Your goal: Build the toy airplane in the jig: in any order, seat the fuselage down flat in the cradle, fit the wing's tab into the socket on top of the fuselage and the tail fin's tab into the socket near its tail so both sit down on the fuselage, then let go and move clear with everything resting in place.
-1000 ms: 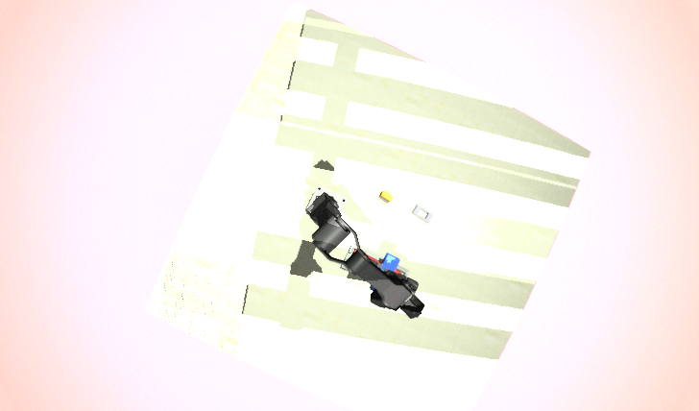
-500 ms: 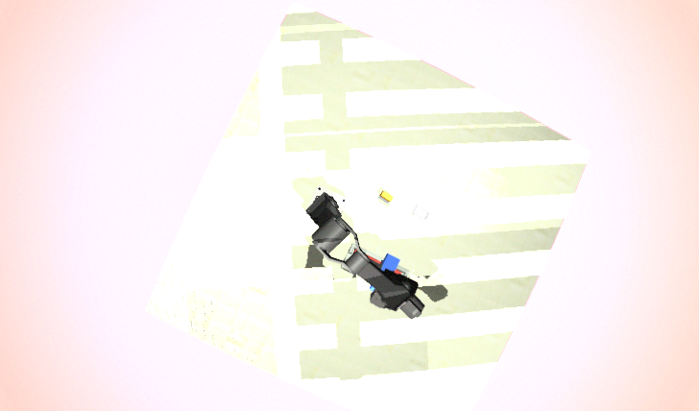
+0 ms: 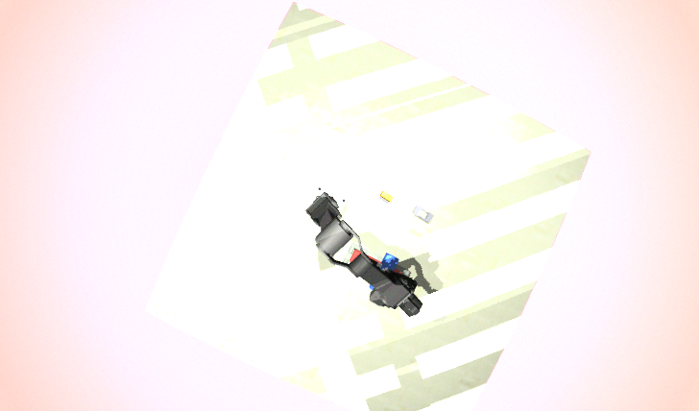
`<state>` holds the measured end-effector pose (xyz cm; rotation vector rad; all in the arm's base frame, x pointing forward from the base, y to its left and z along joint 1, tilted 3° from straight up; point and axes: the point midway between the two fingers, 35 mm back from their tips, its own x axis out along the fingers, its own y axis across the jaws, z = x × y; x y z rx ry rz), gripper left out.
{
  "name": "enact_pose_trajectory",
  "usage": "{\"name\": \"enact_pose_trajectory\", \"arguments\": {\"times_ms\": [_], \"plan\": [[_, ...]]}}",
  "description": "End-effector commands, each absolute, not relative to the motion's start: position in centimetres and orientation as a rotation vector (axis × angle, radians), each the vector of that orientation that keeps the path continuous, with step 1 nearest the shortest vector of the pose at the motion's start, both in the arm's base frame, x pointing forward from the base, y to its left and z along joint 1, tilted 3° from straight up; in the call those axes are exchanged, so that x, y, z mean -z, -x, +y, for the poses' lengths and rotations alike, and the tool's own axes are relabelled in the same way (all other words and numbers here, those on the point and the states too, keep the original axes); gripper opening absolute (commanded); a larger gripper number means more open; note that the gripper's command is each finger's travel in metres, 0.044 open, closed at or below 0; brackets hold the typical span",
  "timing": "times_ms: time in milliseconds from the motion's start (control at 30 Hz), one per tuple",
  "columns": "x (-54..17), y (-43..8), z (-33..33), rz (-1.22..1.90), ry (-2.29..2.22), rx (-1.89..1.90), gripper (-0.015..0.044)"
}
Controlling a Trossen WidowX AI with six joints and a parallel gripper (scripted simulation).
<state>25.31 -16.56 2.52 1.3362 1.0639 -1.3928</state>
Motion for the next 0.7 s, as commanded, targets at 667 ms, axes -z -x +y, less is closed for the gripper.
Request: {"name": "enact_pose_trajectory", "arguments": {"times_ms": [667], "plan": [[-0.9, -25.2, -16.6, 1.066, -1.337, 1.395, 0.0091]]}}
